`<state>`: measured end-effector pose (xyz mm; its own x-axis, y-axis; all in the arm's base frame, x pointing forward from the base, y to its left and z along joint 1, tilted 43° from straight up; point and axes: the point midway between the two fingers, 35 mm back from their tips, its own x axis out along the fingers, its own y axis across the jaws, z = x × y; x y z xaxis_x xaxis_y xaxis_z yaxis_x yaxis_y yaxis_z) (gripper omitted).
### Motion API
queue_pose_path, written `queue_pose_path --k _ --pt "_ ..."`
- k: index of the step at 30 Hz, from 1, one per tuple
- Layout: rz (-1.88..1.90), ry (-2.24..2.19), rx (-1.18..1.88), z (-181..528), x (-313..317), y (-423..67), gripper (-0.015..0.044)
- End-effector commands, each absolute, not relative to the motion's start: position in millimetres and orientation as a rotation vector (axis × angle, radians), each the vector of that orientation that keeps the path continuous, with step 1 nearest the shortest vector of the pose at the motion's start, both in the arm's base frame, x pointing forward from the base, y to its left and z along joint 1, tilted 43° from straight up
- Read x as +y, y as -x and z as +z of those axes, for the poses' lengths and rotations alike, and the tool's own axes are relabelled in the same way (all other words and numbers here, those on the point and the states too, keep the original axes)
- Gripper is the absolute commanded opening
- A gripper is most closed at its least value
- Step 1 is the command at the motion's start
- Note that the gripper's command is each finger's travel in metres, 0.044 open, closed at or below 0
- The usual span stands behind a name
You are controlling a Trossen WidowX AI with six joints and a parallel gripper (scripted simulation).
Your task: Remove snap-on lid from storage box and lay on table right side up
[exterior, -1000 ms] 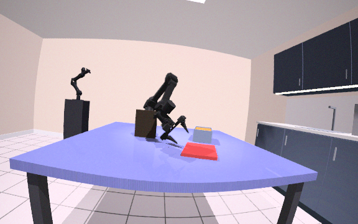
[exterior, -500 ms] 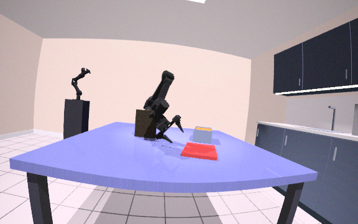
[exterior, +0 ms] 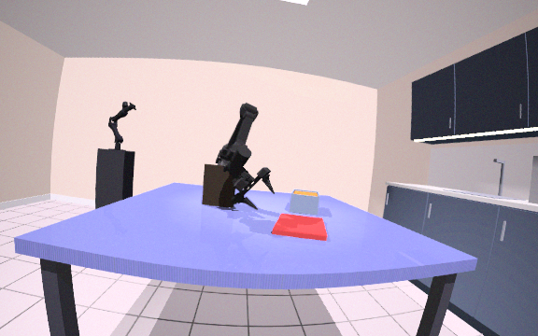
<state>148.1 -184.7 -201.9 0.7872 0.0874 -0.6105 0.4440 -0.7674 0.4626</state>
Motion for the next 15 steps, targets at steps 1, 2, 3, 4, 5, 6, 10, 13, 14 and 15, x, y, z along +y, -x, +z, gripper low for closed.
queue_pose_path --k 1,2,3,4,5,6,10,13,14,15 --pt "-0.760 -2.363 0.392 -194 -190 -144 0.0440" --pt "-0.760 -2.363 0.392 -192 -191 -143 0.0440" --pt "-0.760 -2.363 0.392 -191 -192 -142 0.0440" --pt "-0.760 -2.363 0.392 -189 -193 -141 0.0440" --pt "-0.760 -2.363 0.392 -188 -193 -140 0.0440" --pt "-0.761 -2.363 0.392 -186 -194 -139 0.0440" --pt "-0.761 -2.363 0.392 -180 -198 -135 0.0440" --pt "-0.762 -2.362 0.392 -176 -201 -132 0.0440" --pt "-0.762 -2.362 0.392 -174 -202 -131 0.0440" --pt "-0.762 -2.362 0.392 -173 -203 -130 0.0440"
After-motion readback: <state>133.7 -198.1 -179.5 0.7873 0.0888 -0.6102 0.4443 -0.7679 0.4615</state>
